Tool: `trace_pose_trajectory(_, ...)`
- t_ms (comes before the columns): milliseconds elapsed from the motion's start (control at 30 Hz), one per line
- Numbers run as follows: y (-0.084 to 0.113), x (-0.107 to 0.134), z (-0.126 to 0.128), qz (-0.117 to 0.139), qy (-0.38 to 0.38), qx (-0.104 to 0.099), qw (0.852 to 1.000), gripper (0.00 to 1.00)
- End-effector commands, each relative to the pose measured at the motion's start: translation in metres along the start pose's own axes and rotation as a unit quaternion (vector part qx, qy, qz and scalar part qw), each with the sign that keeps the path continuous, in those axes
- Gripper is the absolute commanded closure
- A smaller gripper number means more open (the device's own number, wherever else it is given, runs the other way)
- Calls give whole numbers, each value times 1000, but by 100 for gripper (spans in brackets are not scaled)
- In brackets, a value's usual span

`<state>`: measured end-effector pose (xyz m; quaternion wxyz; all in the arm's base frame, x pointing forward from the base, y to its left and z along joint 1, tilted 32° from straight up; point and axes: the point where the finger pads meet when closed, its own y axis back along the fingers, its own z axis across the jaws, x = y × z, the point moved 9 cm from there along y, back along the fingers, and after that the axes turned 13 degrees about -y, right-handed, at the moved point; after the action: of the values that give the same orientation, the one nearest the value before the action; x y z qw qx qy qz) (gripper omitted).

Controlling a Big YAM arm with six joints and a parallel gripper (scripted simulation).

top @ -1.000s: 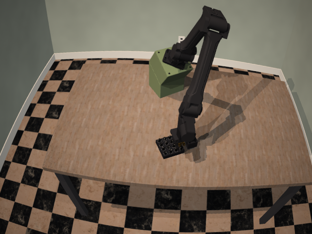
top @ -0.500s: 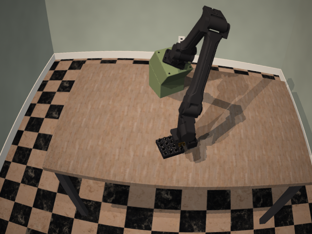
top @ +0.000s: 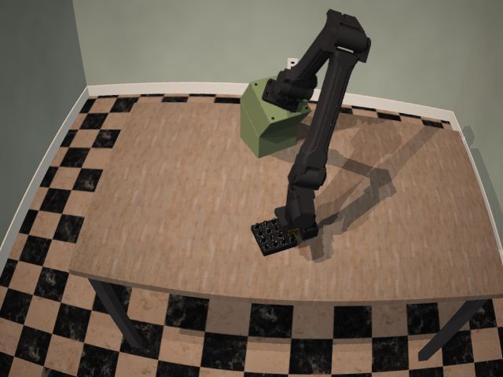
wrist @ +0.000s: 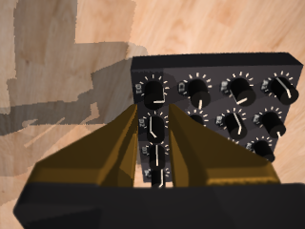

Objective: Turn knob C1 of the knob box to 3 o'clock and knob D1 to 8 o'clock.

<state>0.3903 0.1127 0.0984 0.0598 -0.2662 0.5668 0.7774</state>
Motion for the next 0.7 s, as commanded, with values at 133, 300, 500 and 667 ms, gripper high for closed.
trace_pose_trajectory(133,7,-9,-1,-21,4,3,1000,82)
trace_pose_trajectory(300,7,-9,-1,-20,4,3,1000,82)
trace_pose_trajectory(500,0,-6,-2,-12,2,2,1000,82)
trace_pose_trajectory(667,-5,-7,1,-11,2,0,1000,82)
